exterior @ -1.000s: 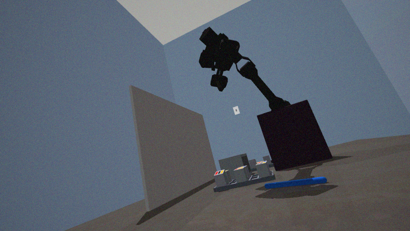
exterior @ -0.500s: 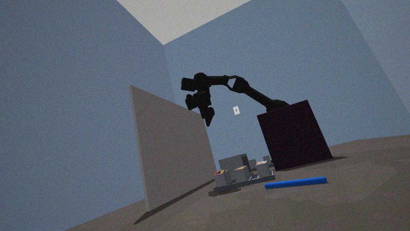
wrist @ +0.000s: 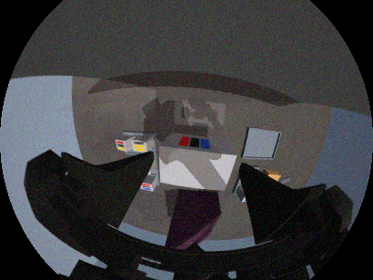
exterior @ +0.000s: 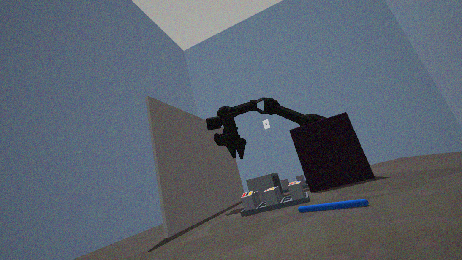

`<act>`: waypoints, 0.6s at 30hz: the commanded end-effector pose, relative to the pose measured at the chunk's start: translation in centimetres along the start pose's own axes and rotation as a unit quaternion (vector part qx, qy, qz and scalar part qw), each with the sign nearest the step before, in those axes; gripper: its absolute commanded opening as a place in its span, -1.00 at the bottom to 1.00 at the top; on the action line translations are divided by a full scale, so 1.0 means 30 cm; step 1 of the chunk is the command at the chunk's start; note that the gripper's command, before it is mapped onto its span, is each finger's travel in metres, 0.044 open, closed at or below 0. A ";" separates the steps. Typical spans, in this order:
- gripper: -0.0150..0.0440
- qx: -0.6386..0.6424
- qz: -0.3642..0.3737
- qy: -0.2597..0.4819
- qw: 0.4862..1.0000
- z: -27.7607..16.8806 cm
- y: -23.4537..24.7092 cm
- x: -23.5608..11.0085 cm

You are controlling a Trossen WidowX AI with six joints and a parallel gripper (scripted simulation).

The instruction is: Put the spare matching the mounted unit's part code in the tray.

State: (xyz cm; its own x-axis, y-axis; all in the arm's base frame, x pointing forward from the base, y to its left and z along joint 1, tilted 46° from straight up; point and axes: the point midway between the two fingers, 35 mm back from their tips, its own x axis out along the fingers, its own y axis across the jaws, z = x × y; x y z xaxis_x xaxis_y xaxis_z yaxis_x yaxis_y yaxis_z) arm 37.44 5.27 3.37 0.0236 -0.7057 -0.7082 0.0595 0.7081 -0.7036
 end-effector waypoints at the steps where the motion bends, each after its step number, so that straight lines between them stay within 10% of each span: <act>1: 1.00 -0.002 -0.004 -0.002 1.000 0.001 -0.013 -0.004; 12: 1.00 -0.010 -0.004 -0.002 1.000 -0.004 -0.003 -0.004; 18: 1.00 -0.244 0.011 -0.007 0.970 -0.188 0.248 0.023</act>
State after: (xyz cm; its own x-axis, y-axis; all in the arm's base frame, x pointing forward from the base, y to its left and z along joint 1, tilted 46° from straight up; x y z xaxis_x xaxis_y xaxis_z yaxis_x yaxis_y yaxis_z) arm 35.67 7.54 1.07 0.0418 -0.6918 -0.7209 -0.1654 0.7068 -0.6878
